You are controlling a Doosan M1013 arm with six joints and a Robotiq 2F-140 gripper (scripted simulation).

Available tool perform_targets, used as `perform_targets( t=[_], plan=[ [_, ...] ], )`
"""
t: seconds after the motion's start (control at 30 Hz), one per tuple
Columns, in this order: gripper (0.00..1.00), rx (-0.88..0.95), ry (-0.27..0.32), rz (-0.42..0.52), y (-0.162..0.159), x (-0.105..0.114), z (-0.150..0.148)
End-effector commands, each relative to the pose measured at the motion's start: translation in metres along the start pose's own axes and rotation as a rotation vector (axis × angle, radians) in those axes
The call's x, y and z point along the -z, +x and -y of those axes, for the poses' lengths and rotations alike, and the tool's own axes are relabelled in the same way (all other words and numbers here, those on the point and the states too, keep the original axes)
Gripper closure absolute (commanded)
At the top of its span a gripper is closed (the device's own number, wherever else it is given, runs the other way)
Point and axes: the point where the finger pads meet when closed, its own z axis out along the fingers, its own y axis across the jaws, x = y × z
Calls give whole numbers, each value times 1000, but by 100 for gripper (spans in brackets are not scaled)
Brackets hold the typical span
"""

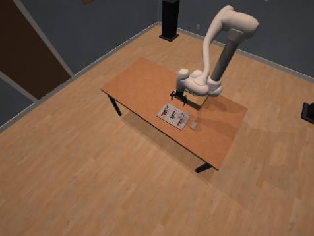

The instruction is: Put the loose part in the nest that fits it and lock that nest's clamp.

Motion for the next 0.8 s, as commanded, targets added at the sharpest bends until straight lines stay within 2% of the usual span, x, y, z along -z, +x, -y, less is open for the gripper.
perform_targets(
  t=[0.0, 0.07, 0.1, 0.77],
  plan=[
    [0, 0, 0, 0, 0, 0, 0],
    [0, 0, 0, 0, 0, 0, 0],
    [90, 0, 0, 0, 0, 0, 0],
    [90, 0, 0, 0, 0, 0, 0]
  ],
)
